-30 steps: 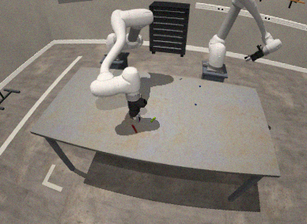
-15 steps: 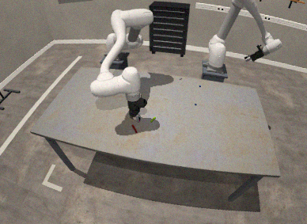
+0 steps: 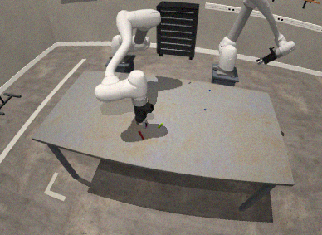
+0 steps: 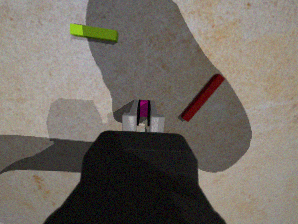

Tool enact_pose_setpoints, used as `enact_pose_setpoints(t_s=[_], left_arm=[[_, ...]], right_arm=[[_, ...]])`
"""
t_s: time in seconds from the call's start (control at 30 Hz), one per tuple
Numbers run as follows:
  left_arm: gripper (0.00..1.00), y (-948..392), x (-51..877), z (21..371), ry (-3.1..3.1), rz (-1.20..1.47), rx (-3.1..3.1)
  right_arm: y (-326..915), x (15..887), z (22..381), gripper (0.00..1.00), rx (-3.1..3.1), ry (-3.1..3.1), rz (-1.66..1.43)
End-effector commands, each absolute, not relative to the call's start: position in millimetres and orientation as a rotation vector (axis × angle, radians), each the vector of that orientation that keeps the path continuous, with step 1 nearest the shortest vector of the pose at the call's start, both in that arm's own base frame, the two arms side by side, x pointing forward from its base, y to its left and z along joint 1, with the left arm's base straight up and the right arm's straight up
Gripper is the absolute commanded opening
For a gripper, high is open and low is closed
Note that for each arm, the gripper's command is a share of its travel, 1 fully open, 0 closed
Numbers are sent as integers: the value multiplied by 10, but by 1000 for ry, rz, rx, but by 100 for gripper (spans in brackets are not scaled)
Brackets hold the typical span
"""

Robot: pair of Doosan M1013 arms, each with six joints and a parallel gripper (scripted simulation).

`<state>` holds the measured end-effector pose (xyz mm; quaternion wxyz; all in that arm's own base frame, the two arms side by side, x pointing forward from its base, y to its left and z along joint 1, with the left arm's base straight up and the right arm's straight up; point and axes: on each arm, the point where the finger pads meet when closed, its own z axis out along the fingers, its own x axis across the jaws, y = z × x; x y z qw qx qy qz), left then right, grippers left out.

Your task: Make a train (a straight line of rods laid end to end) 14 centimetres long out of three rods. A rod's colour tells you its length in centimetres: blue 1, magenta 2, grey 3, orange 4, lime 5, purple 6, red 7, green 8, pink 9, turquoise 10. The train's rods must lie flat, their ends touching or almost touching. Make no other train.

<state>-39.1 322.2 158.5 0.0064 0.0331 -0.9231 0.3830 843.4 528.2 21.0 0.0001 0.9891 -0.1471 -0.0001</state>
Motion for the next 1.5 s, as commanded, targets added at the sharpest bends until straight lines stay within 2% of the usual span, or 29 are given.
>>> enact_pose_setpoints(t_s=[0.0,0.03,0.07,0.13,0.17,0.23,0.27,0.4,0.43,0.97,1.47], left_arm=[[100,3224,-392,1588,-2888,1197,104],[100,3224,-392,1588,-2888,1197,104],[100,3224,-392,1588,-2888,1197,104],[100,3224,-392,1588,-2888,1197,104],[100,3224,-392,1588,-2888,1197,104],[100,3224,-392,1588,-2888,1197,104],[100,3224,-392,1588,-2888,1197,104],[100,3224,-392,1588,-2888,1197,104],[100,3224,-392,1588,-2888,1197,104],[100,3224,-392,1588,-2888,1197,104],[100,3224,-392,1588,-2888,1197,104]], right_arm=[[5284,8439,227,30,3108,-462,2],[5284,8439,227,30,3108,-462,2],[5284,8439,227,36,3108,-462,2],[5284,8439,227,36,3108,-462,2],[5284,8439,227,42,3108,-462,2],[5284,8439,227,42,3108,-462,2],[5284,8439,227,48,3108,-462,2],[5284,8439,227,48,3108,-462,2],[5284,8439,227,54,3108,-462,2],[5284,8439,279,54,3108,-462,2],[5283,8438,944,54,3108,-462,3]])
